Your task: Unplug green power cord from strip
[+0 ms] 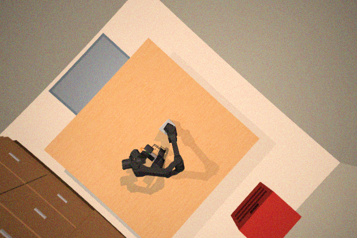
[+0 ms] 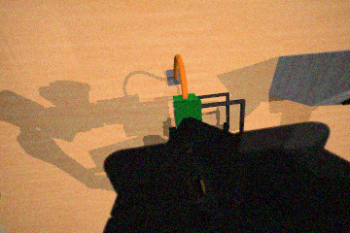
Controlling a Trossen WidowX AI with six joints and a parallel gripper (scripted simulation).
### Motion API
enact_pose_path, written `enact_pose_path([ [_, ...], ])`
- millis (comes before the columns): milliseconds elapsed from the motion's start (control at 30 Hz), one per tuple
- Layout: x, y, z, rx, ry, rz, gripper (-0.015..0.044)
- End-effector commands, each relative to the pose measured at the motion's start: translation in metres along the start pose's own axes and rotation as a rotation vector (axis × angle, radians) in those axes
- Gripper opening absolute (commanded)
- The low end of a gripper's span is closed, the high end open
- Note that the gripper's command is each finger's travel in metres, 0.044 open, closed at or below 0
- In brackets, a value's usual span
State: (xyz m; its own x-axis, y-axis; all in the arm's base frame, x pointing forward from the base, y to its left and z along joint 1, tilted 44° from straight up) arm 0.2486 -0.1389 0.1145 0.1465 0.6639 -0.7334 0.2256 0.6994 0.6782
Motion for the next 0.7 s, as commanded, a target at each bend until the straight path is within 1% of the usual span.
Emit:
enact_pose_path([
  [0, 0.0, 0.0, 0.0, 0.0, 0.001, -0.001, 0.0],
  [333, 0.0, -0.001, 0.0, 0.0, 0.0, 0.0, 0.0],
  [667, -0.001, -0.014, 0.004, 0.001, -0.001, -0.001, 0.0],
])
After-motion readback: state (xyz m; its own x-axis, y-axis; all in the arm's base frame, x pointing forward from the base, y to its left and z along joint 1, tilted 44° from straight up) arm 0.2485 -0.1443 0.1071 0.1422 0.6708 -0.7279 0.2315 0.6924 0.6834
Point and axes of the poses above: the point midway between the two fingers, 35 mm back from their tips, its own x axis out along the fingers, its own z axis across the jaws, y = z × x, the point moved 7 cm from there along -x, back along the fingers, and after that the axes turned 11 degrees about x, right-handed, at the moved point
